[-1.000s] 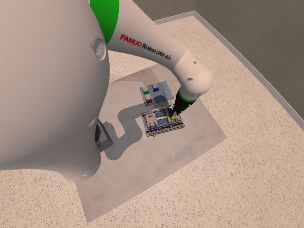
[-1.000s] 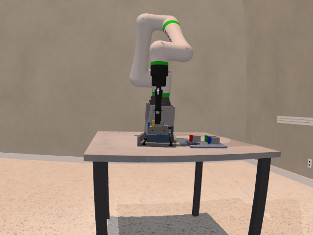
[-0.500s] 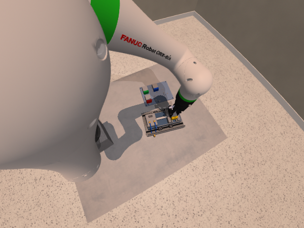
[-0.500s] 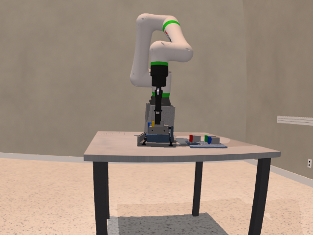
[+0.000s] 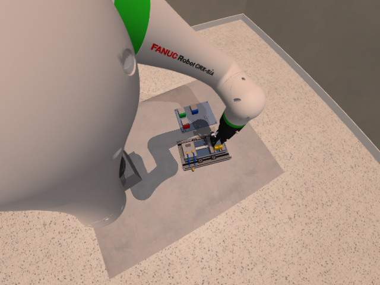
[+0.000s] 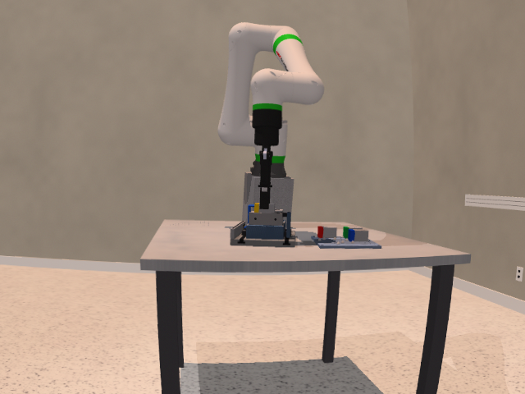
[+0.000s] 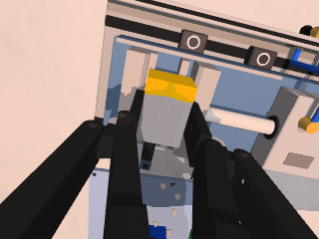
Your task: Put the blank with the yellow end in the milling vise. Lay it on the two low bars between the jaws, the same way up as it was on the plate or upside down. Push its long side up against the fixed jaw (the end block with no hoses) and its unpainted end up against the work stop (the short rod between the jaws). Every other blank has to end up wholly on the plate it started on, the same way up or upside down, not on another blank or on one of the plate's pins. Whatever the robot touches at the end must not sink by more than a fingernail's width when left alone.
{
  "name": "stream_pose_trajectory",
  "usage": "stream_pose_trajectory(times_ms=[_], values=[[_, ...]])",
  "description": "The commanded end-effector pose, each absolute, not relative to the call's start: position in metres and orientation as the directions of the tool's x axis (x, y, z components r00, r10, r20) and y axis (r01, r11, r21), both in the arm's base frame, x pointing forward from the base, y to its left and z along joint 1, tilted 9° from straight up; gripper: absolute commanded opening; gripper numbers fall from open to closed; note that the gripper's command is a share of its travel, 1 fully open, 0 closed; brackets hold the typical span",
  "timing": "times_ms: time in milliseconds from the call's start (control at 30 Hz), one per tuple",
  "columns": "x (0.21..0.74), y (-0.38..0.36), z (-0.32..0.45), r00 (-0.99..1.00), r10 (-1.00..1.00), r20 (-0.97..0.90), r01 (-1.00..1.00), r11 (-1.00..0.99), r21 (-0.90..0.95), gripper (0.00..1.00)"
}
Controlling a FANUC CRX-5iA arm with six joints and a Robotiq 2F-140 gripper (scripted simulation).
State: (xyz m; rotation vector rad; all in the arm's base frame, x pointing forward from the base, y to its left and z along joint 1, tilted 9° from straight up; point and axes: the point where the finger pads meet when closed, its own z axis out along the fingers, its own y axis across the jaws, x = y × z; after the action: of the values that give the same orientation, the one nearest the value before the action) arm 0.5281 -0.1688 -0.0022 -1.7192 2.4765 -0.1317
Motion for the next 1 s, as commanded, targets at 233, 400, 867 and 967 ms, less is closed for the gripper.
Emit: stream_pose_trajectory(times_ms=[233,400,867,967], values=[[0.5289,-0.1691,-0.0023,-0.345,-0.937,-0.052,-0.926,0.349,-0.144,0.1],[0.529,-0.169,-0.0031,-0.345,-0.937,-0.052,-0.926,0.349,-0.144,0.1],[0.5293,-0.169,-0.0046,-0.345,-0.937,-0.052,-0.926,0.349,-0.144,0.1],[0.5293,-0.169,-0.005,-0.345,-0.937,-0.052,-0.926,0.349,-0.144,0.1]])
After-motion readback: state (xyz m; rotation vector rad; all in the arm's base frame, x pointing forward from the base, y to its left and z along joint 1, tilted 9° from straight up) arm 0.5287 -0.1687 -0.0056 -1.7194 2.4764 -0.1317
